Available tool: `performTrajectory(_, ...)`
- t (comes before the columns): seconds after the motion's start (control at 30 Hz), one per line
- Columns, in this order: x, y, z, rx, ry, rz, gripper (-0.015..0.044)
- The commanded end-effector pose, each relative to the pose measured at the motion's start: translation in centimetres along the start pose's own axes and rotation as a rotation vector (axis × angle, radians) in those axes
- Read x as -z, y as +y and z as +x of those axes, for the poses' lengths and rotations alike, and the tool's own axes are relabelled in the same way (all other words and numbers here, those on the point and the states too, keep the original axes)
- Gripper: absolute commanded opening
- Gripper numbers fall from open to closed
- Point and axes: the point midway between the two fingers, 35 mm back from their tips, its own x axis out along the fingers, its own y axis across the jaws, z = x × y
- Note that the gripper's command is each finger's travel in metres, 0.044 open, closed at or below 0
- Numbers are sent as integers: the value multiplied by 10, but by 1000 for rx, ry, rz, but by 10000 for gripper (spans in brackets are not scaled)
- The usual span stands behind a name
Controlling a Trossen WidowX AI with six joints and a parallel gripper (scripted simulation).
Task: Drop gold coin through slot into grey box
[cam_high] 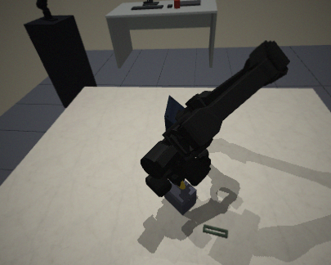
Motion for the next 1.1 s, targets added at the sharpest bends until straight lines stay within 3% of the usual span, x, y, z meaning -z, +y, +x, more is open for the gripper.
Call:
performTrajectory(0.0, 0, 0, 0, 1, 0, -1, 79)
performTrajectory(0.1, 0, 0, 0, 1, 0, -1, 158)
performTrajectory(0.4, 0, 0, 0, 1, 0, -1, 161)
performTrajectory(0.67, 0, 0, -20, 1, 0, 1, 371)
performTrajectory(0.77, 1, 2, -49, -6, -3, 5, 440)
performTrajectory(1.07, 1, 3, -58, -8, -4, 6, 440)
